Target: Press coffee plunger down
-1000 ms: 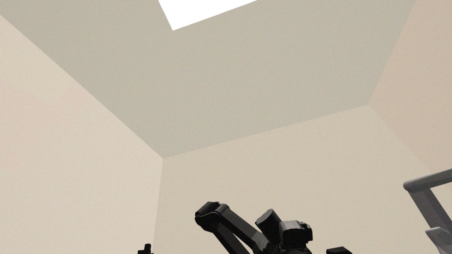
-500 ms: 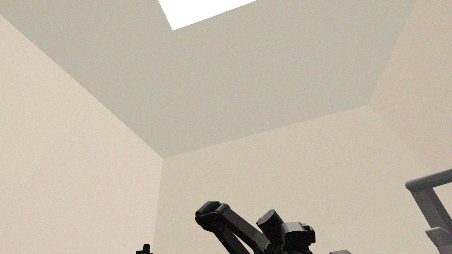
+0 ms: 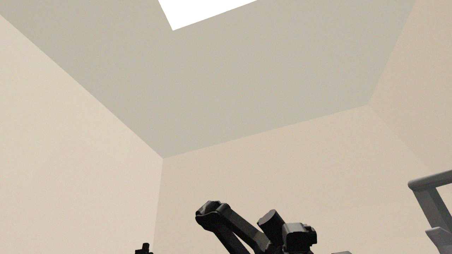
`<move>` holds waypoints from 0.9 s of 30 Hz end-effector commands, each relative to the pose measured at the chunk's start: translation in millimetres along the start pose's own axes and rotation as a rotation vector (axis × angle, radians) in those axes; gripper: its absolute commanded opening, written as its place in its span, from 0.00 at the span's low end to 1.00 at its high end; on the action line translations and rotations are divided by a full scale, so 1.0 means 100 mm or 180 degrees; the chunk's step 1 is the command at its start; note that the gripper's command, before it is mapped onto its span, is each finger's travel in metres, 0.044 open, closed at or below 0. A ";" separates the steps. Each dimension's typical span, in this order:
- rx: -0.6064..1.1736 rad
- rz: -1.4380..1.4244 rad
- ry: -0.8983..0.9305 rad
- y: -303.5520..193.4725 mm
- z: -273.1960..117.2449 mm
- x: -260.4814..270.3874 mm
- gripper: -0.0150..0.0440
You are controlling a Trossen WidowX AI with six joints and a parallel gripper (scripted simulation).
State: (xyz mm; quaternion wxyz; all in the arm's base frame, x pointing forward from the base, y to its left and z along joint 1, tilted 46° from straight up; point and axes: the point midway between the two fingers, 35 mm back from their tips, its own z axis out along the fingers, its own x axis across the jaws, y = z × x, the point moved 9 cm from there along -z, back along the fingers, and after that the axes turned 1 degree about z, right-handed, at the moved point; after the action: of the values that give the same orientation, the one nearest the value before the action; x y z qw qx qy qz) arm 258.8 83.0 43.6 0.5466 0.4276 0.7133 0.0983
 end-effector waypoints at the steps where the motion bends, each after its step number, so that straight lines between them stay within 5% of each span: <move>1: 0.0047 -0.0025 -0.0006 -0.03 0.02 0.00 0.45; 18: 0.0008 -0.0006 -0.0004 0.00 0.01 0.01 0.45; 27: 0.0008 -0.0006 -0.0004 0.00 0.01 0.01 0.85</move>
State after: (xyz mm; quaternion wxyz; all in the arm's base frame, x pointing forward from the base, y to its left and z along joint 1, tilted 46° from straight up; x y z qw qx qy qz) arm 260.1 83.0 43.3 0.5478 0.4273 0.7129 0.0954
